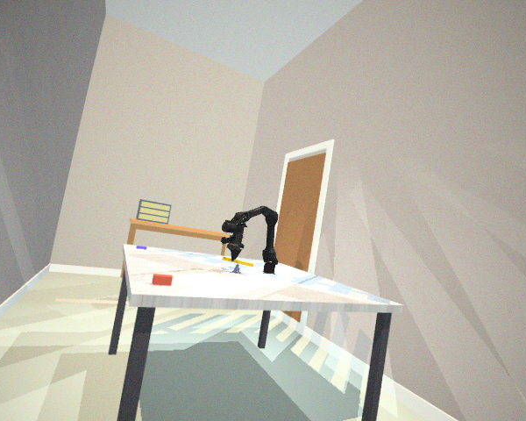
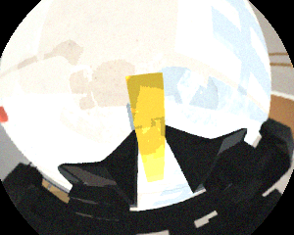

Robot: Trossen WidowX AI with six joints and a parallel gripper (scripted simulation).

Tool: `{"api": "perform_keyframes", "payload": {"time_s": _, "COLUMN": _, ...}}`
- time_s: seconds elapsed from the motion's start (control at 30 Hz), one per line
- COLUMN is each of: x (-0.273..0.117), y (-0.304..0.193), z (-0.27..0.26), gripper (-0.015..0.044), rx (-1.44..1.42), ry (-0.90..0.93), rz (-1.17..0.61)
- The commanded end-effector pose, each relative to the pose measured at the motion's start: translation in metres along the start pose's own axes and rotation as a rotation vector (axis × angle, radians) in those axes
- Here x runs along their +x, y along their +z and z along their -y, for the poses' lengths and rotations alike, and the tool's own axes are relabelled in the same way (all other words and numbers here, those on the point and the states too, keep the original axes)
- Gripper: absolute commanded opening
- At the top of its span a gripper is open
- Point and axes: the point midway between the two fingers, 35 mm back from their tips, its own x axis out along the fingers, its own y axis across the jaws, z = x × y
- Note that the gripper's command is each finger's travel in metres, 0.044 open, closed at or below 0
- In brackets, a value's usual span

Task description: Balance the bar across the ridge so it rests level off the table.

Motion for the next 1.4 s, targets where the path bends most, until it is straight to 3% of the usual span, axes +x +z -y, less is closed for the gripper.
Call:
{"api": "perform_keyframes", "payload": {"time_s": 0.0, "x": 0.0006, "y": -0.0005, "z": -0.0007, "gripper": 0.0000, "rx": 0.003, "ry": 0.004, "rz": -0.004}}
{"api": "perform_keyframes", "payload": {"time_s": 1.37, "x": 0.0040, "y": -0.0007, "z": -0.0006, "gripper": 0.0000, "rx": 0.003, "ry": 0.004, "rz": -0.004}}
